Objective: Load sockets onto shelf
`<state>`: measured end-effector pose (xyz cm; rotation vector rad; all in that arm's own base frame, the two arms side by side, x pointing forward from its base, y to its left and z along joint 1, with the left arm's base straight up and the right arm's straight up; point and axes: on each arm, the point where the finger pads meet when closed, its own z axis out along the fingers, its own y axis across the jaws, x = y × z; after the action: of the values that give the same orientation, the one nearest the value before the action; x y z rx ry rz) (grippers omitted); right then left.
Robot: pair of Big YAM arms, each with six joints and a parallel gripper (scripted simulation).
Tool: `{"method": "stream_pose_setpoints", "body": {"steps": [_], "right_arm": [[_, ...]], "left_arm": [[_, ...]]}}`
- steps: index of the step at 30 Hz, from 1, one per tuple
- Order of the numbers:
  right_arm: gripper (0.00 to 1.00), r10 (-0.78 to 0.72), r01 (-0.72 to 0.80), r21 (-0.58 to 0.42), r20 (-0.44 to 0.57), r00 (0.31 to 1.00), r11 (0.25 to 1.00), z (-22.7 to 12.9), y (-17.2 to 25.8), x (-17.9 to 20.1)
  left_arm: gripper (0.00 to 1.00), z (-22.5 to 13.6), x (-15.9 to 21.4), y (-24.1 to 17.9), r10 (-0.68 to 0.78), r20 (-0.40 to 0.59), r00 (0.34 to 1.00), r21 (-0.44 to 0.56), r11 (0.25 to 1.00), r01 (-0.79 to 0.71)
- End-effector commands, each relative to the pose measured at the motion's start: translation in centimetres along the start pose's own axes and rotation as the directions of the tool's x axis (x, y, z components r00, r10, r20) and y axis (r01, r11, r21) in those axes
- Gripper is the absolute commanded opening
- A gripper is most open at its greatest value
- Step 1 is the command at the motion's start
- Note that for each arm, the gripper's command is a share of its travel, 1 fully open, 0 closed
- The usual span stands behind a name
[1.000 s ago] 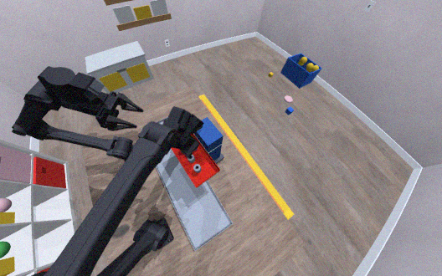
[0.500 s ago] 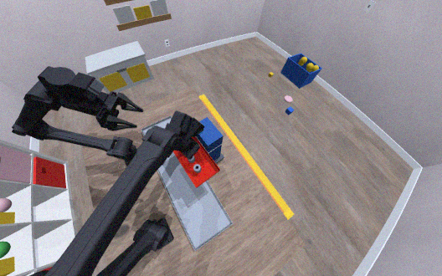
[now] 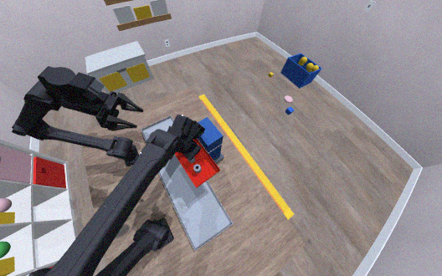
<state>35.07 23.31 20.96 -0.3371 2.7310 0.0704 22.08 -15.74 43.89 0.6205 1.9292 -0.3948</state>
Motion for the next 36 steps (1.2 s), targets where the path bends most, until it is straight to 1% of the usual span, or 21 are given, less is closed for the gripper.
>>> {"method": "stream_pose_setpoints", "body": {"steps": [1,13,22,23,24,26,28,29,32,36], "right_arm": [[0.48,0.024,-0.019,-0.041,0.107,0.994,0.999,-4.0,0.5,-3.2],[0.48,0.032,-0.026,-0.051,0.131,0.991,0.998,-6.0,0.0,-3.7],[0.48,0.032,-0.024,-0.06,0.133,0.991,0.998,-7.8,0.6,-3.3],[0.59,0.03,-0.023,-0.056,0.126,0.992,0.998,-7.6,0.9,-3.2],[0.65,0.032,-0.024,-0.058,0.133,0.991,0.998,-8.2,0.9,-3.2],[0.65,0.032,-0.024,-0.058,0.133,0.991,0.998,-9.4,1.0,-3.1],[0.65,0.032,-0.024,-0.058,0.133,0.991,0.998,-9.4,1.0,-3.1],[0.65,0.031,-0.024,-0.058,0.132,0.991,0.998,-10.2,1.0,-3.0],[0.65,-0.029,0.038,-0.058,0.138,0.99,0.998,-11.7,0.9,-2.8],[0.65,-0.178,0.19,-0.062,0.164,0.97,0.98,-13.2,0.9,-2.5]], "left_arm": [[0.65,-0.4,-1.0,0.1,-0.008,0.007,1.0,-0.004,1.0,0.008],[0.65,-0.4,-1.0,0.1,-0.008,0.007,1.0,-0.004,1.0,0.008],[0.65,-0.4,-1.0,0.1,-0.008,0.007,1.0,-0.004,1.0,0.008],[0.65,-0.4,-1.0,0.1,-0.008,0.007,1.0,-0.004,1.0,0.008],[0.65,-0.4,-1.0,0.1,-0.008,0.007,1.0,-0.004,1.0,0.008],[0.65,-0.4,-1.0,0.1,-0.008,0.007,1.0,-0.004,1.0,0.008],[0.65,-0.4,-1.0,0.1,-0.008,0.007,1.0,-0.004,1.0,0.008],[0.65,-0.4,-1.0,0.1,-0.008,0.007,1.0,-0.004,1.0,0.008],[0.65,-2.5,-2.6,-0.6,0.002,0.049,0.999,0.018,1.0,-0.002],[0.65,-5.2,-3.3,-1.5,0.013,0.085,0.996,0.055,0.998,-0.018]]}}
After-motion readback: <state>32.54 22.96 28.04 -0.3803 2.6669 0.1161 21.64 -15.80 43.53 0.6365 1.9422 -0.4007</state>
